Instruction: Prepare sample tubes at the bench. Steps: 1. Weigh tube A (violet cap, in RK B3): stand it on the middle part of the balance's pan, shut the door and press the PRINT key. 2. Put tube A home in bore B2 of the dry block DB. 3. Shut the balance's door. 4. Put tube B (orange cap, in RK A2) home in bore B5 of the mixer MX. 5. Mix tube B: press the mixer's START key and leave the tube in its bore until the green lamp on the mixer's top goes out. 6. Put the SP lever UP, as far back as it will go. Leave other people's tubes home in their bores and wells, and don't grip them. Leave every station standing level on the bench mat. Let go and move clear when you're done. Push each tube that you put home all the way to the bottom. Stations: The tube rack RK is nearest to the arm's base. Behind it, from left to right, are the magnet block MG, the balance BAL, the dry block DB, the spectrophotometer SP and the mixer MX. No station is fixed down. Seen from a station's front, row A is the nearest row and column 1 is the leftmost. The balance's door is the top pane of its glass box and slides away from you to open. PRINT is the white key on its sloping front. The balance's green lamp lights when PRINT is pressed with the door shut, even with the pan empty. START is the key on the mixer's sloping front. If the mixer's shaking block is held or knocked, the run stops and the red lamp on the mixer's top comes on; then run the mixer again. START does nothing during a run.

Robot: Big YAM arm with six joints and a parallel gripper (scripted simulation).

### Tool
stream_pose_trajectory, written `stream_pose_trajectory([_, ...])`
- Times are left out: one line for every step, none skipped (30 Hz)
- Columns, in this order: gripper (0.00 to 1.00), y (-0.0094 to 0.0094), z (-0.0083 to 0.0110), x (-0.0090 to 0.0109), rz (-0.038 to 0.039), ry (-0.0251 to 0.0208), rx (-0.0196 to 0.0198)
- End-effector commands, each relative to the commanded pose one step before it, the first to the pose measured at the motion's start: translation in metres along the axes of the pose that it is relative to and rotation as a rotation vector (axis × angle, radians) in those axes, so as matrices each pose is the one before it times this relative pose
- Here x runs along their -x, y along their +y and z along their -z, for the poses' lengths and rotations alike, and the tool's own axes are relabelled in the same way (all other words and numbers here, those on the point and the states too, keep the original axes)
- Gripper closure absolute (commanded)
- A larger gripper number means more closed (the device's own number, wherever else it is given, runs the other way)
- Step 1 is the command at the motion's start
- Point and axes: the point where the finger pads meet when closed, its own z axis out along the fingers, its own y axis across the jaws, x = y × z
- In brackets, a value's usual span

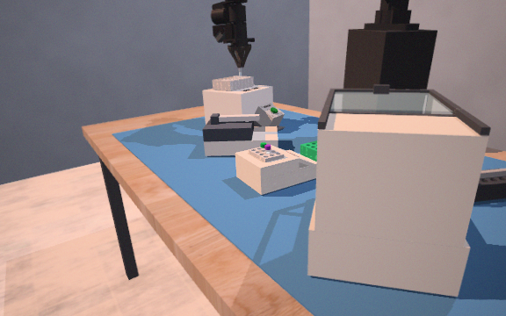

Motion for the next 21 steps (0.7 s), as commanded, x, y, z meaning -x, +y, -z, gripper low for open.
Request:
stream_pose_trajectory([0.91,0.00876,0.02028,0.01908,0.00238,-0.06609,0.00354])
stream_pose_trajectory([0.91,-0.00004,-0.00245,-0.00004,-0.00008,0.00366,-0.00028])
stream_pose_trajectory([0.91,-0.00617,-0.00678,-0.00469,-0.00123,0.02455,-0.00129])
stream_pose_trajectory([0.91,0.00001,0.0,0.00006,0.0,0.0,0.0])
stream_pose_trajectory([0.91,0.00001,0.0,0.00007,0.0,0.0,0.0])
stream_pose_trajectory([0.91,0.00002,0.0,0.0001,0.0,-0.00001,0.0])
stream_pose_trajectory([0.91,0.00002,0.0,0.00009,0.0,-0.00001,0.0])
stream_pose_trajectory([0.91,0.00002,0.0,0.00007,0.0,0.0,0.0])
stream_pose_trajectory([0.91,0.00645,0.00057,0.00742,0.0012,-0.01869,0.00084])
stream_pose_trajectory([0.91,0.00011,0.00001,0.00098,0.00035,-0.00111,0.00009])
stream_pose_trajectory([0.91,0.00005,0.00001,0.0011,0.00031,-0.00124,0.0001])
stream_pose_trajectory([0.91,-0.00005,0.00001,0.00094,-0.00014,-0.001,0.00008])
stream_pose_trajectory([0.91,-0.0001,0.00001,0.0007,-0.00032,-0.00045,0.00003])
stream_pose_trajectory([0.91,0.0,0.0,0.0,0.0,0.0,0.0])
stream_pose_trajectory([0.91,0.0,0.0,0.0,0.0,0.0,0.0])
stream_pose_trajectory([0.91,-0.00012,0.00001,0.00088,-0.00035,-0.00058,0.00004])
stream_pose_trajectory([0.91,0.00003,-0.0002,0.00032,0.0,0.0003,-0.00002])
stream_pose_trajectory([0.91,-0.00003,-0.00048,-0.00028,-0.00005,0.00143,-0.00011])
stream_pose_trajectory([0.91,-0.00003,-0.00055,-0.00032,-0.00004,0.00165,-0.00012])
stream_pose_trajectory([0.91,-0.00003,-0.00058,-0.00034,-0.00002,0.00172,-0.00013])
stream_pose_trajectory([0.91,-0.00003,-0.00052,-0.0003,-0.00003,0.00154,-0.00012])
